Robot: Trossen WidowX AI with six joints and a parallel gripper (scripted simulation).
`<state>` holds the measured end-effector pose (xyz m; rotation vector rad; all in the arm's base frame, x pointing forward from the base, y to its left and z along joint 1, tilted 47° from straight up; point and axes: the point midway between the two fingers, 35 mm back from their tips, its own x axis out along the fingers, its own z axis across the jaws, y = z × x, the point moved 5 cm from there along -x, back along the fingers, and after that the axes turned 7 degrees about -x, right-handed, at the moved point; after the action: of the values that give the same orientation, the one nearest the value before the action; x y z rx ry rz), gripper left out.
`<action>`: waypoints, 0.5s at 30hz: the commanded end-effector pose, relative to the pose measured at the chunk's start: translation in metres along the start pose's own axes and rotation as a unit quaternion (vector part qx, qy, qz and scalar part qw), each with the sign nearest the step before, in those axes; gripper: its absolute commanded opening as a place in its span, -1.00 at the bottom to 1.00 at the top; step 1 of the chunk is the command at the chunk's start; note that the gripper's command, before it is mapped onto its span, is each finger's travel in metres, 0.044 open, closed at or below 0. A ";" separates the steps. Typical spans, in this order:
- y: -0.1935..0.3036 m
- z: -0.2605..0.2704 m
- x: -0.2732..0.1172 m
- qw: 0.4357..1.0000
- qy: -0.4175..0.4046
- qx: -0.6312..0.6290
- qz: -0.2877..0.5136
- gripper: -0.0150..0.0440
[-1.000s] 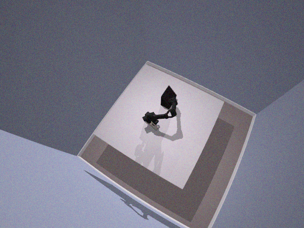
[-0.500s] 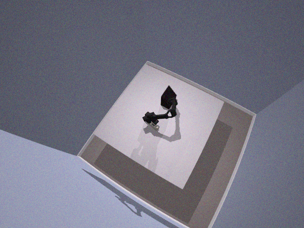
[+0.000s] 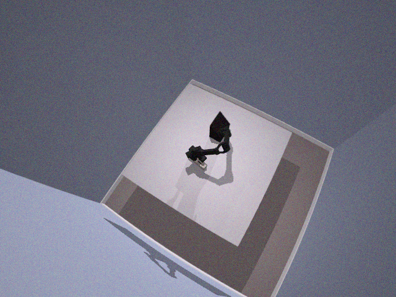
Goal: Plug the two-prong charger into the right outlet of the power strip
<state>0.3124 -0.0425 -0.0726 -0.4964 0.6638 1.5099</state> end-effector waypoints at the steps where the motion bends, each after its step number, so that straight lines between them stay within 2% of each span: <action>1: 0.000 0.000 0.000 1.000 -0.001 -0.001 -0.001 0.75; 4: 0.000 0.000 0.000 1.000 -0.001 -0.001 -0.001 1.00; 15: 0.003 0.000 0.000 1.000 0.000 -0.002 -0.003 1.00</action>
<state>0.3106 -0.0424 -0.0727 -0.4993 0.6627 1.5073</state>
